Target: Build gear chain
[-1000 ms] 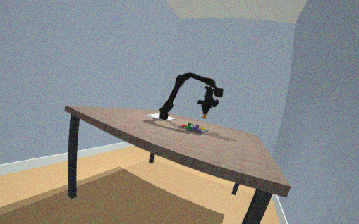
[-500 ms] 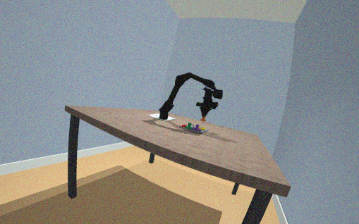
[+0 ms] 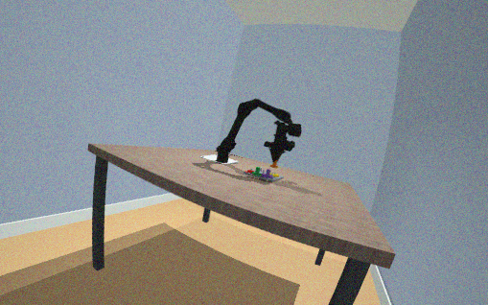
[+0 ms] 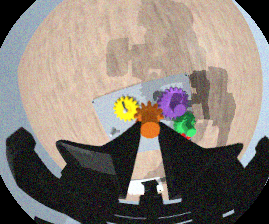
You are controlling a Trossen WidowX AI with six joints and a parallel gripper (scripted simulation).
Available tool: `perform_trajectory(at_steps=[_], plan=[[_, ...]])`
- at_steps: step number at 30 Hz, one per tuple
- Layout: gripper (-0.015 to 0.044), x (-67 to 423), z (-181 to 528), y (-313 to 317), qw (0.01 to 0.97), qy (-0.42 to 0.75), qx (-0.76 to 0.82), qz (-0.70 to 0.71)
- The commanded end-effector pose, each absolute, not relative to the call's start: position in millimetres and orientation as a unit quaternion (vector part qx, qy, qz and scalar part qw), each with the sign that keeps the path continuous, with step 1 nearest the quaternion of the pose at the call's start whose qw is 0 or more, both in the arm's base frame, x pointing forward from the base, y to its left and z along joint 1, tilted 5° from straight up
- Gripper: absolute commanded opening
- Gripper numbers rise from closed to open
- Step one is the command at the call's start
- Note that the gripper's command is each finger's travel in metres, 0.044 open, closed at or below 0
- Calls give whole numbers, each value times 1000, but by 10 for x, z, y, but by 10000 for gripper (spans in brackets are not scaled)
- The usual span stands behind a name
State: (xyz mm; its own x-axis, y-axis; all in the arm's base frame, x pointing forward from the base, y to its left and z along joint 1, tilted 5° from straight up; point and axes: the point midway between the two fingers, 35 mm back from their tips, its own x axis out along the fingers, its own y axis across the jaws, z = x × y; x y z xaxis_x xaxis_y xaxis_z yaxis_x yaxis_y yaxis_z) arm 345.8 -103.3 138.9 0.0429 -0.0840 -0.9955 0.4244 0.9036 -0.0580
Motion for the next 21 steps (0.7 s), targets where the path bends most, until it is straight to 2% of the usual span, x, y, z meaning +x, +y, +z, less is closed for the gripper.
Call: perform_trajectory(at_steps=[1, 21], plan=[[0, 3456, 1388, -1039, 711, 668, 128, -181], [0, 3456, 1398, -1036, 652, 596, 311, -352]])
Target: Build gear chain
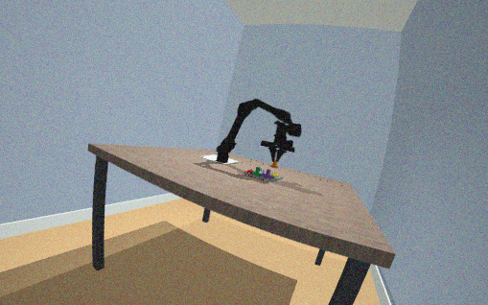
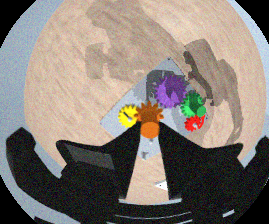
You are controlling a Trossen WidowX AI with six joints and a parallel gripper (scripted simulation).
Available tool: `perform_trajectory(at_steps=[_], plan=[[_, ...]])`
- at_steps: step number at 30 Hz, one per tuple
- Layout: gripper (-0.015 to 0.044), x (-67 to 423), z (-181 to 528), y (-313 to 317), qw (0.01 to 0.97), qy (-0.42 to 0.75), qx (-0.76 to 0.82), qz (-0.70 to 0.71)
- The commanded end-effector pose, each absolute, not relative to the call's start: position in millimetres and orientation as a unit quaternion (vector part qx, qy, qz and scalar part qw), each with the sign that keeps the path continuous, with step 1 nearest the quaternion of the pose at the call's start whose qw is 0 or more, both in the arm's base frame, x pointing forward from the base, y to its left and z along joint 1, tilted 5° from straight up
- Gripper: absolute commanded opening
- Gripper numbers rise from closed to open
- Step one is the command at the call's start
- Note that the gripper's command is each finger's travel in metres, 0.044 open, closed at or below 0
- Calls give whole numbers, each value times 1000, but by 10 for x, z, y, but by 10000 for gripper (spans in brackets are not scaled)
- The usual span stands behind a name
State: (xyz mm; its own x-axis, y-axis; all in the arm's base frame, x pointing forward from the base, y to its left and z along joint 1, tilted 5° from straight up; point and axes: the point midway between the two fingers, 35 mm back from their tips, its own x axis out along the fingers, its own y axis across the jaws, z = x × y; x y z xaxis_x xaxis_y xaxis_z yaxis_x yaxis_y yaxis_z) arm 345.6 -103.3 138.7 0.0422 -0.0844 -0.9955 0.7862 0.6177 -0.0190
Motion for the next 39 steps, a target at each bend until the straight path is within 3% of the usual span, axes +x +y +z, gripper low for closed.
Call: perform_trajectory(at_steps=[1, 14, 39], plan=[[0, 3456, 1398, -1036, 647, 591, 321, -360], [0, 3456, 1401, -1034, 579, 517, 431, -460], [0, 3463, 1198, -1055, 601, 540, 400, -432]])
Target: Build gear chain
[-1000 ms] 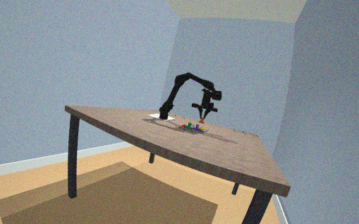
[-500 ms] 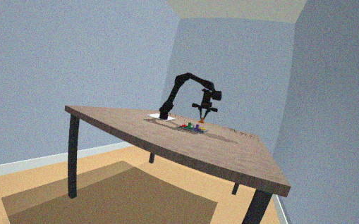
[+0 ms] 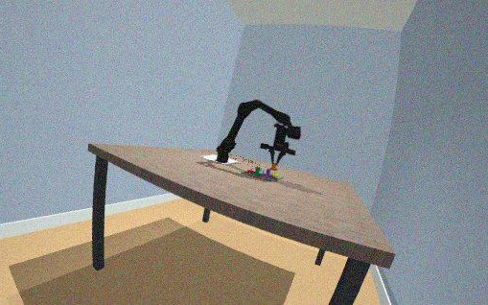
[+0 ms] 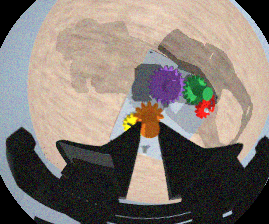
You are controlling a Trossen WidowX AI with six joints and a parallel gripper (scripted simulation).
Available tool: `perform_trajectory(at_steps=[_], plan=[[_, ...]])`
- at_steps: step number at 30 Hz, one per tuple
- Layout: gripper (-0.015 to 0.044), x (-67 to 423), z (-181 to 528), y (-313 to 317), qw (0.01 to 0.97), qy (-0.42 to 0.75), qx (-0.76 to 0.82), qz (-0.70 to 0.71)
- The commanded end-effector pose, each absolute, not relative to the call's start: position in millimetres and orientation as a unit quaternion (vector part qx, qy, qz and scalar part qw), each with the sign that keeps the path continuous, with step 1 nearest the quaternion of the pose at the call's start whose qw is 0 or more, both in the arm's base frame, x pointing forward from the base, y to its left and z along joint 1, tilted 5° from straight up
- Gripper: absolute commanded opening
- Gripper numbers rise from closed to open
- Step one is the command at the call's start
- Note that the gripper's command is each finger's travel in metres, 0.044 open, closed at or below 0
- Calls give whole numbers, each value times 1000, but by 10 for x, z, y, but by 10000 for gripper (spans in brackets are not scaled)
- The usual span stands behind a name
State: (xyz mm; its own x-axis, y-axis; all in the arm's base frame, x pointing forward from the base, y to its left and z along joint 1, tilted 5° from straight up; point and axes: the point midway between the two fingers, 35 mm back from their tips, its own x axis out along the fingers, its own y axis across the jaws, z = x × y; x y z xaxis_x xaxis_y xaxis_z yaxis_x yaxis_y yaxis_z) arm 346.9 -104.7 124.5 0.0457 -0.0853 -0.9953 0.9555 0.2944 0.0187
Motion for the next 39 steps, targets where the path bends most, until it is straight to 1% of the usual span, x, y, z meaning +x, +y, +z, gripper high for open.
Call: perform_trajectory(at_steps=[1, 7, 22, 28, 39], plan=[[0, 3464, 1185, -1056, 600, 539, 401, -433], [0, 3473, 1103, -1062, 583, 520, 427, -456], [0, 3473, 960, -1077, 496, 429, 525, -543], [0, 3479, 958, -1077, 509, 443, 512, -532], [0, 3473, 947, -1070, 575, 512, 437, -466]])
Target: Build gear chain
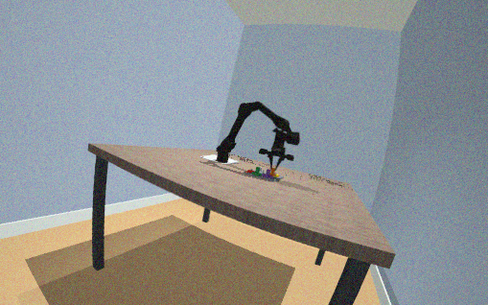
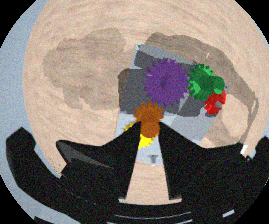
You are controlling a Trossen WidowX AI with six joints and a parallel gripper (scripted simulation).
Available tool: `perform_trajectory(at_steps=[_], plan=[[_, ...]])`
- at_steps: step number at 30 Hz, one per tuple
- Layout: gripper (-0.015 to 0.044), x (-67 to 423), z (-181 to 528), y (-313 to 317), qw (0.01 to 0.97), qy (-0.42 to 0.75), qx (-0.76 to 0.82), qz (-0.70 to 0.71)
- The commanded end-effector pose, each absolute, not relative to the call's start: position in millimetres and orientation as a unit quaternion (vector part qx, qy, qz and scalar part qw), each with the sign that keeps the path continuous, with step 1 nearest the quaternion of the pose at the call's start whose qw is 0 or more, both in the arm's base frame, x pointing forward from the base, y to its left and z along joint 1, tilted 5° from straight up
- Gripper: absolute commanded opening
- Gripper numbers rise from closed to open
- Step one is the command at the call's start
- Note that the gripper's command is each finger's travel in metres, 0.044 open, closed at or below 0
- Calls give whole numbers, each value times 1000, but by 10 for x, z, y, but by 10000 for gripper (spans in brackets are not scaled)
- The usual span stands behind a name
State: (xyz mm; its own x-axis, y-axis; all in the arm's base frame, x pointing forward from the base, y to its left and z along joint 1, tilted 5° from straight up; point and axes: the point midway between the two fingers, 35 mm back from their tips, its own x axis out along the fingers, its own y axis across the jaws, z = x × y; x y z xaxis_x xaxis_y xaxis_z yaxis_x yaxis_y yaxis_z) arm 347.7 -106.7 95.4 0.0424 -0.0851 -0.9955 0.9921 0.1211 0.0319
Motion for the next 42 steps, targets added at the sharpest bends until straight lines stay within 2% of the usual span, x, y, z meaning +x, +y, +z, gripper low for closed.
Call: perform_trajectory(at_steps=[1, 11, 31, 38, 42], plan=[[0, 3472, 945, -1071, 581, 519, 429, -458], [0, 3479, 920, -1082, 604, 543, 396, -429], [0, 3480, 891, -1085, 491, 424, 529, -547], [0, 3485, 889, -1078, 507, 440, 514, -534], [105, 3483, 897, -1078, 516, 450, 505, -525]])
